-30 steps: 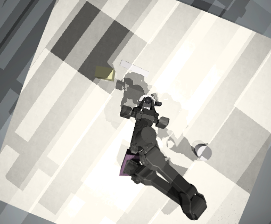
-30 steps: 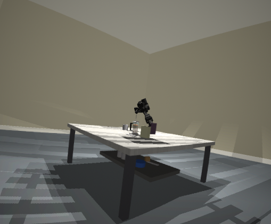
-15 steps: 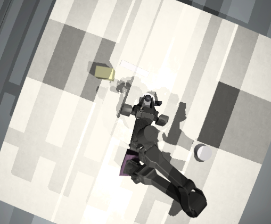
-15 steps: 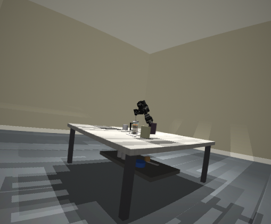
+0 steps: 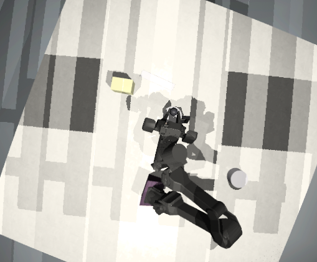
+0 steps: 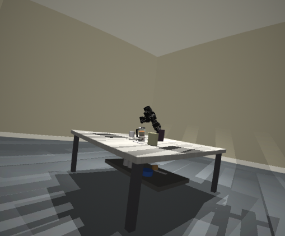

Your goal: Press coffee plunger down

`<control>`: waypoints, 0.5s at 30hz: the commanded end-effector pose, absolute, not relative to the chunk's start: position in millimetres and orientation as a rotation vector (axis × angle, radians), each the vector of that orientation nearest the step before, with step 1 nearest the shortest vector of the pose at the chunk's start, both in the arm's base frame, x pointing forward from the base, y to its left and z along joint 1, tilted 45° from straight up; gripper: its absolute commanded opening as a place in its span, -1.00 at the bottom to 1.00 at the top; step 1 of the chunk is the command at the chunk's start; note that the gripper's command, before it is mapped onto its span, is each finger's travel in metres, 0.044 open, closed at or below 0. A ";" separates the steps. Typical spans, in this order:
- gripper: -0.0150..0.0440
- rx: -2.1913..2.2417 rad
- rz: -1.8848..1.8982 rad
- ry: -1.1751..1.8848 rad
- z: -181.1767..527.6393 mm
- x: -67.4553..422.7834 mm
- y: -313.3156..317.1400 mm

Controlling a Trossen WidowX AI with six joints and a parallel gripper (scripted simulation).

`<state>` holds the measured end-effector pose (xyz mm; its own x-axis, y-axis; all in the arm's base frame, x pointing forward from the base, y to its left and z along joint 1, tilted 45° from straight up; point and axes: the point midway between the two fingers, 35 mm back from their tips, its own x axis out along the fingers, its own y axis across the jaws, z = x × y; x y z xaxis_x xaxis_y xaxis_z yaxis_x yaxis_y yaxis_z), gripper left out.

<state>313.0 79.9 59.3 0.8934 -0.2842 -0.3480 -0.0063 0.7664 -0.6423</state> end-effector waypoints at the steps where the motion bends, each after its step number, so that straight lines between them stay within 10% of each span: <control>1: -0.09 -0.755 -0.189 0.535 36.9 305.3 57.3; 15: -0.09 -0.754 -0.190 0.534 36.0 311.0 59.6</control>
